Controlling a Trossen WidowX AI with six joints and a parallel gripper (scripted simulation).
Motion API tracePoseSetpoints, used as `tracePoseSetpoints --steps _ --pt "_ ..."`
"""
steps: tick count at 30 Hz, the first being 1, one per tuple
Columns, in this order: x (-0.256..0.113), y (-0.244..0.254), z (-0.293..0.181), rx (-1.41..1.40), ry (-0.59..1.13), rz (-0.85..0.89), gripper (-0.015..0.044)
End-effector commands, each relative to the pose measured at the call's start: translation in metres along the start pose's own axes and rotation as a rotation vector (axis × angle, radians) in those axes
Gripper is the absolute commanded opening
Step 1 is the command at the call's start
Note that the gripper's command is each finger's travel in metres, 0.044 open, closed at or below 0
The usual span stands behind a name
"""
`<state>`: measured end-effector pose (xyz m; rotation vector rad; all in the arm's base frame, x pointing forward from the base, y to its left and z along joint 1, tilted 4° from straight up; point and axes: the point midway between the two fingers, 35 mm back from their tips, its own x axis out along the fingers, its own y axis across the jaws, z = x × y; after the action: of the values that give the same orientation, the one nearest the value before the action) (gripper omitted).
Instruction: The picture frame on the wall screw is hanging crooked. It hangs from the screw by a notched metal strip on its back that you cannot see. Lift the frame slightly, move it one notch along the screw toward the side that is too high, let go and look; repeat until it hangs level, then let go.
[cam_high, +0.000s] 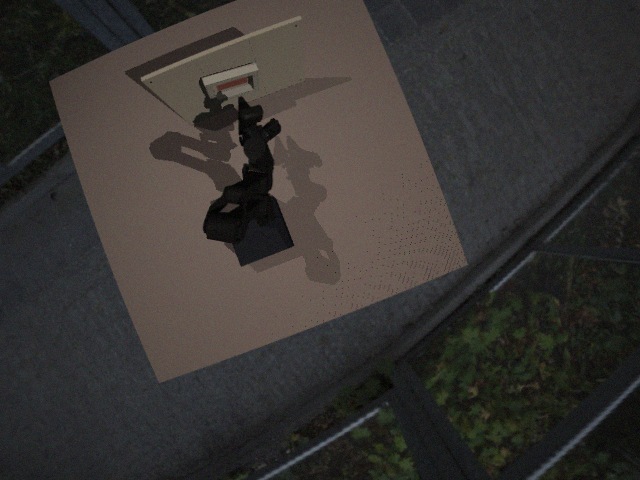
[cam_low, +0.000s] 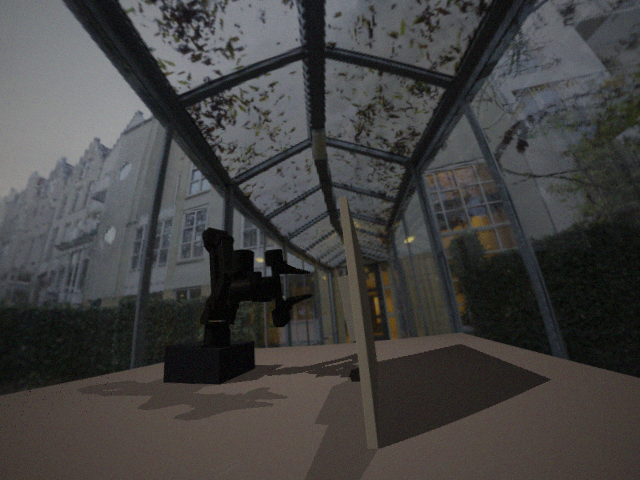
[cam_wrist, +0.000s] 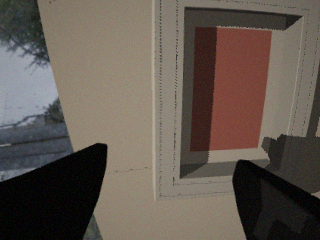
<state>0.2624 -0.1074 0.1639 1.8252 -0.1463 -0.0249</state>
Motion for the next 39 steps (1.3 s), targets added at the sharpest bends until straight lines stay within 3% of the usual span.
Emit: tracePoseSetpoints --steps 1,4,23,39 --pt "-0.009 -0.004 -0.002 0.036 0.004 -0.007 0.026" --pt "-0.009 0.006 0.002 0.013 0.001 0.005 0.026" --pt "-0.096 0.034 -0.01 0.048 -0.012 0.012 0.026" --pt "-0.098 0.033 -0.011 0.042 -0.018 0.013 0.026"
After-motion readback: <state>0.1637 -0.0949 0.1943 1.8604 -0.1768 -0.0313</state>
